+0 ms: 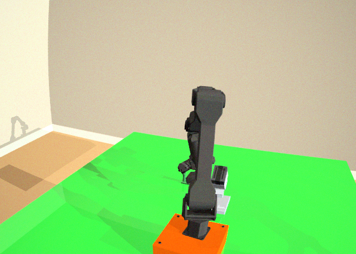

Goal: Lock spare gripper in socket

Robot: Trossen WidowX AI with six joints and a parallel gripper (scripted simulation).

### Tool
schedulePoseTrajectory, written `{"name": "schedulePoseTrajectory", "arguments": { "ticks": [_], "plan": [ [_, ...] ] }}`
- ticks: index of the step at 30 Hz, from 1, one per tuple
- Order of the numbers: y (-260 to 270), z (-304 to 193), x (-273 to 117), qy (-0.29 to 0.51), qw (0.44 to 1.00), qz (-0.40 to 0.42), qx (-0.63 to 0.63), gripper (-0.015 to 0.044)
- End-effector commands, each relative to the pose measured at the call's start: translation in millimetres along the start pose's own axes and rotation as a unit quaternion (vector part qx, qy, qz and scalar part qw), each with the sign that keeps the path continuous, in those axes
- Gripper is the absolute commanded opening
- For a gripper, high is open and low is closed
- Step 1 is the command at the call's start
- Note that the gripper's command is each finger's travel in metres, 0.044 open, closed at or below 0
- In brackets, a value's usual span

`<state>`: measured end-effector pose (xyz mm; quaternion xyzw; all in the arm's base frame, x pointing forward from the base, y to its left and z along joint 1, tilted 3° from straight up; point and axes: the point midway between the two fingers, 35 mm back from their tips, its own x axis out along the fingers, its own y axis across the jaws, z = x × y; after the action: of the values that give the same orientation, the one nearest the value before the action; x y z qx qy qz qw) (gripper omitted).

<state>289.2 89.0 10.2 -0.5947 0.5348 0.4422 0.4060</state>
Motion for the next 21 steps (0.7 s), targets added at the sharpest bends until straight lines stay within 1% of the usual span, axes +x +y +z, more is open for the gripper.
{"name": "schedulePoseTrajectory", "arguments": {
  "ticks": [1, 16, 21],
  "plan": [
    [-0.6, -3.4, 0.5, 0.003, 1.000, -0.001, -0.003, 0.0000],
    [-0.6, -11.5, 2.6, 0.003, 1.000, 0.000, -0.003, 0.0000],
    [-0.3, -9.8, 2.5, 0.000, 1.000, 0.002, 0.000, 0.0131]
  ]
}}
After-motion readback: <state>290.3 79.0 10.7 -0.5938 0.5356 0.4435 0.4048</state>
